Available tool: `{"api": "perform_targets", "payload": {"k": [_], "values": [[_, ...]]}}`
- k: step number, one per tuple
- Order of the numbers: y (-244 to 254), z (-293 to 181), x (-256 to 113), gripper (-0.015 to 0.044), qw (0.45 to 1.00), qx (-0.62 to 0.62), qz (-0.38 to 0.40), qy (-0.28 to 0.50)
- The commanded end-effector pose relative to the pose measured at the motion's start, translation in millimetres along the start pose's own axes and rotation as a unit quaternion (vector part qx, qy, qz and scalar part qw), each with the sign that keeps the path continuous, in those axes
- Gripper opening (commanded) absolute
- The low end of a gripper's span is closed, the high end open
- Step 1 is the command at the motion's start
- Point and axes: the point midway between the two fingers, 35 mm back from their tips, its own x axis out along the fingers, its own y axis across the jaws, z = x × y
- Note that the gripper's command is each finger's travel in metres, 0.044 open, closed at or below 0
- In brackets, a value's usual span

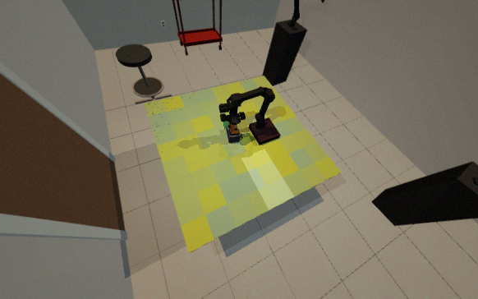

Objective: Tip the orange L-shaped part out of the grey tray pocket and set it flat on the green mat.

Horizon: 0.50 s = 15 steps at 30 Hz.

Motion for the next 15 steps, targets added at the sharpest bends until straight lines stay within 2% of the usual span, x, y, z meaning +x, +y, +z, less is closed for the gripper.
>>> {"api": "perform_targets", "payload": {"k": [1,15], "values": [[-0.8,-0.3,-4.7,0.0000,1.000,-0.002,-0.003,-0.002],[1.7,-47.2,-0.4,0.0000,1.000,-0.002,-0.003,0.000]]}}
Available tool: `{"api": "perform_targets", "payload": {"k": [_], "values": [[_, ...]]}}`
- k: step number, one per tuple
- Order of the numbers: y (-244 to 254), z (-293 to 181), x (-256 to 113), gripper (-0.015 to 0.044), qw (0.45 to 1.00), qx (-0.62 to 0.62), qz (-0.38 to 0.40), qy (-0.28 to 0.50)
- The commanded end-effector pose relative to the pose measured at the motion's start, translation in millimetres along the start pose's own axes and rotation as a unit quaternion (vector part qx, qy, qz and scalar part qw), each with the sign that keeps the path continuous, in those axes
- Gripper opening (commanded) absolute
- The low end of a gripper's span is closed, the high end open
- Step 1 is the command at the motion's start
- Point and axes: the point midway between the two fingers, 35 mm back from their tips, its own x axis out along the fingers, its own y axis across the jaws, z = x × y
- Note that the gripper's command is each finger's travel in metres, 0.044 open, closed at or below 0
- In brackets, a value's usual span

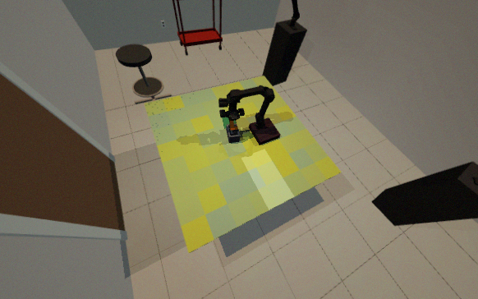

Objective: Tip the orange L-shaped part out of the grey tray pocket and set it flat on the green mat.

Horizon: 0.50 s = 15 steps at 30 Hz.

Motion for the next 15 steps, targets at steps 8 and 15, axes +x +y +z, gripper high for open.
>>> {"api": "perform_targets", "payload": {"k": [8,15], "values": [[3.7,-41.0,1.6,0.0000,1.000,-0.001,0.000,0.001],[7.1,-70.4,1.5,0.0000,1.000,-0.001,0.000,0.002]]}}
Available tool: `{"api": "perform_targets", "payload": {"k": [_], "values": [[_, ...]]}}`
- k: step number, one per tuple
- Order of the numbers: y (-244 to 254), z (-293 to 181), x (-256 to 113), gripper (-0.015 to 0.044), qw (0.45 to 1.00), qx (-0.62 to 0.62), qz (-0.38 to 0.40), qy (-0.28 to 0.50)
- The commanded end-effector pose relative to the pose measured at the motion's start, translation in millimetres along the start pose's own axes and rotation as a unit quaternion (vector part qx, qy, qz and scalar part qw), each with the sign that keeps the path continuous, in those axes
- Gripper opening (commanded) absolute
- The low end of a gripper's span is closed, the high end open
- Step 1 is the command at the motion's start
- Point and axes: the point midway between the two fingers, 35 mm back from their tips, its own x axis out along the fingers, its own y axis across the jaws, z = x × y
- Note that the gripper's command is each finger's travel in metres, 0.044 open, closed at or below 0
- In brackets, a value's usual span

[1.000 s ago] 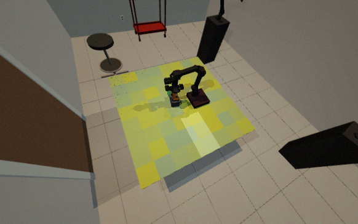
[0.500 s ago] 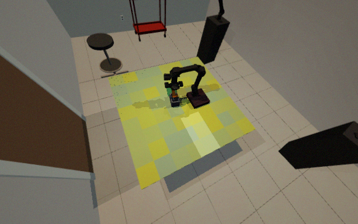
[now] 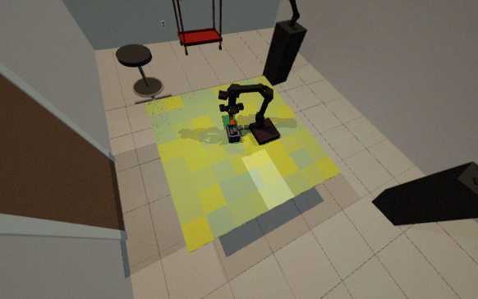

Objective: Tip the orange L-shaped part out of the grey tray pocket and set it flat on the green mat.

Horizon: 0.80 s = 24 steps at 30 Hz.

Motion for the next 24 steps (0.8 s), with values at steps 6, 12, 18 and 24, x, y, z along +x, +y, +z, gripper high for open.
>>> {"api": "perform_targets", "payload": {"k": [6,12,18,24], "values": [[2.4,-36.3,-0.1,0.0000,1.000,-0.001,-0.001,0.002],[4.8,-62.7,-0.4,0.0000,1.000,-0.001,-0.001,0.003],[5.6,-69.9,-0.1,0.0000,1.000,-0.001,-0.001,0.004],[5.5,-70.0,6.0,0.0000,1.000,-0.001,-0.001,0.004]]}}
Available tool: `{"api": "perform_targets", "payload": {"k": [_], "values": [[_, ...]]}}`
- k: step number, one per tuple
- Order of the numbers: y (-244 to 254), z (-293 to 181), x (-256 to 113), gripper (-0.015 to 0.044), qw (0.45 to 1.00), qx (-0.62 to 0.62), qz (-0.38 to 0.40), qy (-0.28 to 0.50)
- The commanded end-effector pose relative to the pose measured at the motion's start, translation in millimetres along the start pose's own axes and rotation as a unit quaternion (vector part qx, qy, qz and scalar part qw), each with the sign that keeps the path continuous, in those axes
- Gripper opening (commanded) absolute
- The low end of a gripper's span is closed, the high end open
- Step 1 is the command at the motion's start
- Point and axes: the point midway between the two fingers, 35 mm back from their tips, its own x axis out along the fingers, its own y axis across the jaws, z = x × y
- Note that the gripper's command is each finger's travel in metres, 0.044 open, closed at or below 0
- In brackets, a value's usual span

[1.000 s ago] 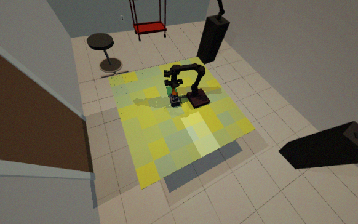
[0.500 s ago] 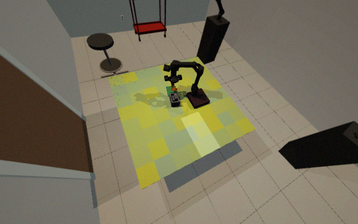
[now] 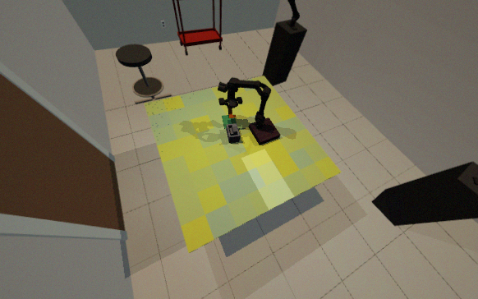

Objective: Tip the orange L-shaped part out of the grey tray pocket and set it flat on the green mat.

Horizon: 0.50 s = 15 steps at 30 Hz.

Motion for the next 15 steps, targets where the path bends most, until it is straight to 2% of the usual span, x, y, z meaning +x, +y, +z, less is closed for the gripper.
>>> {"api": "perform_targets", "payload": {"k": [1,15], "values": [[0.6,-0.7,6.0,0.0000,1.000,-0.002,0.002,0.000],[0.6,-0.7,27.5,0.0000,1.000,-0.002,0.002,0.000]]}}
